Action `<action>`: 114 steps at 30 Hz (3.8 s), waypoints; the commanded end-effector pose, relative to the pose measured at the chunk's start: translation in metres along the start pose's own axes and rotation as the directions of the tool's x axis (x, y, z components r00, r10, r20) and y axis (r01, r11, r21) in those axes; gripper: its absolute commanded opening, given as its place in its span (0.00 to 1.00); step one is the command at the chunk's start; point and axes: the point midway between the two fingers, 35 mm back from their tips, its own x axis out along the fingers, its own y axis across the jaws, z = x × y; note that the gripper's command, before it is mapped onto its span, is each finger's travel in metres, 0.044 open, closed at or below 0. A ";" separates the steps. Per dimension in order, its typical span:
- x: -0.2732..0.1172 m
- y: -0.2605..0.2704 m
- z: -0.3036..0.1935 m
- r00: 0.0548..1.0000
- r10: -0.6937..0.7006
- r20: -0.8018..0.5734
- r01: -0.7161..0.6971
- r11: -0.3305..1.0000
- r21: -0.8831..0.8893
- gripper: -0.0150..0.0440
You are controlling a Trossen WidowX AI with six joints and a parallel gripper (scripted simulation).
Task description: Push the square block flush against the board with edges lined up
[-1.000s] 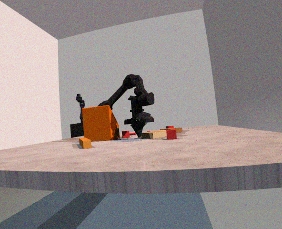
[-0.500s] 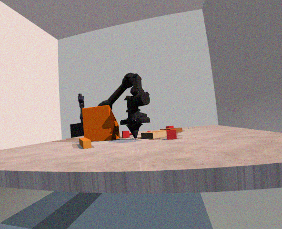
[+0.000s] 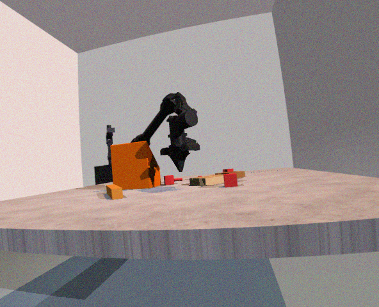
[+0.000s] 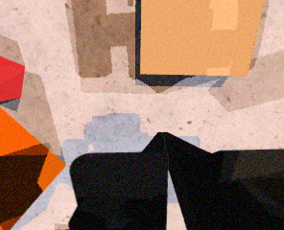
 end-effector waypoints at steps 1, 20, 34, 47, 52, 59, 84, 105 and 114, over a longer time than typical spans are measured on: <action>-0.004 -0.005 0.002 1.000 -0.002 -0.005 0.002 0.999 0.044 0.25; -0.010 -0.062 0.048 1.000 -0.008 -0.007 0.010 0.763 0.646 0.25; -0.009 -0.094 0.087 1.000 -0.008 -0.004 0.007 0.375 0.927 0.25; -0.004 -0.114 0.123 1.000 -0.005 0.001 -0.001 -0.042 0.999 0.25; -0.004 -0.114 0.124 1.000 -0.005 0.001 -0.001 -0.047 0.999 0.25; 0.048 -0.115 0.124 1.000 -0.003 0.003 -0.003 -0.047 0.999 0.25; 0.050 -0.103 0.127 1.000 -0.003 0.003 -0.003 -0.048 0.999 0.25; 0.050 -0.089 0.130 1.000 -0.002 0.002 -0.003 -0.048 0.999 0.25; 0.050 -0.083 0.131 1.000 -0.002 0.002 -0.002 -0.048 0.999 0.25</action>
